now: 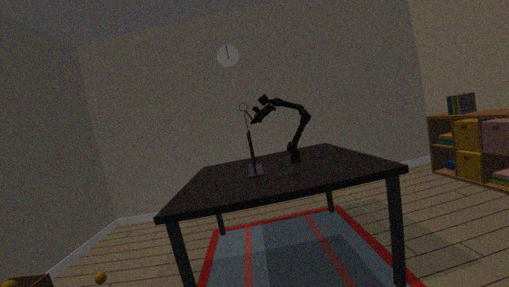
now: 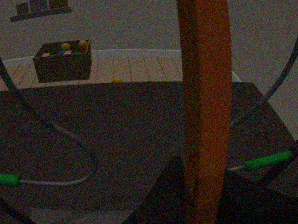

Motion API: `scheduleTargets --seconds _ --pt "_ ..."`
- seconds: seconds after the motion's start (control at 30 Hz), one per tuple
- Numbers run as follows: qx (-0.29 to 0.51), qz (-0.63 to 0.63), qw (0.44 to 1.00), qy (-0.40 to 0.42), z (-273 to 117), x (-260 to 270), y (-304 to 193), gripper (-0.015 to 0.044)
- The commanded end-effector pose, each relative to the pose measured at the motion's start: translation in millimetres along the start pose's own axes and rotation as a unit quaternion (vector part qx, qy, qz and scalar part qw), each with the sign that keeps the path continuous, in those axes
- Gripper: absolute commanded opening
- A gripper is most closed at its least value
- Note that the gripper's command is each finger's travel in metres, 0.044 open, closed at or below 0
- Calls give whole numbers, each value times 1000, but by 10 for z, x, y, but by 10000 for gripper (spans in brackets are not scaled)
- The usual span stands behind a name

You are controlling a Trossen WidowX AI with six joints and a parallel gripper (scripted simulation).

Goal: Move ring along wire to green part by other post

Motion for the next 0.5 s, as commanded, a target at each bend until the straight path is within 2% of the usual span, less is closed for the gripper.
scheduleTargets --seconds 0.0,0.47 --pt "-3 -22 1000 -13 0 -2 -10 -150" --pt "-11 -98 994 -56 9 -18 -24 -150"
Point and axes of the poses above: the point midway between the two fingers, 35 mm back from their tips, its own z axis out along the fingers, its own x axis across the jaws, y = z × x, the point moved 6 cm from there along -z, back along the fingers, and after that the axes turned 5 degrees about -z, right-handed, at the moved point
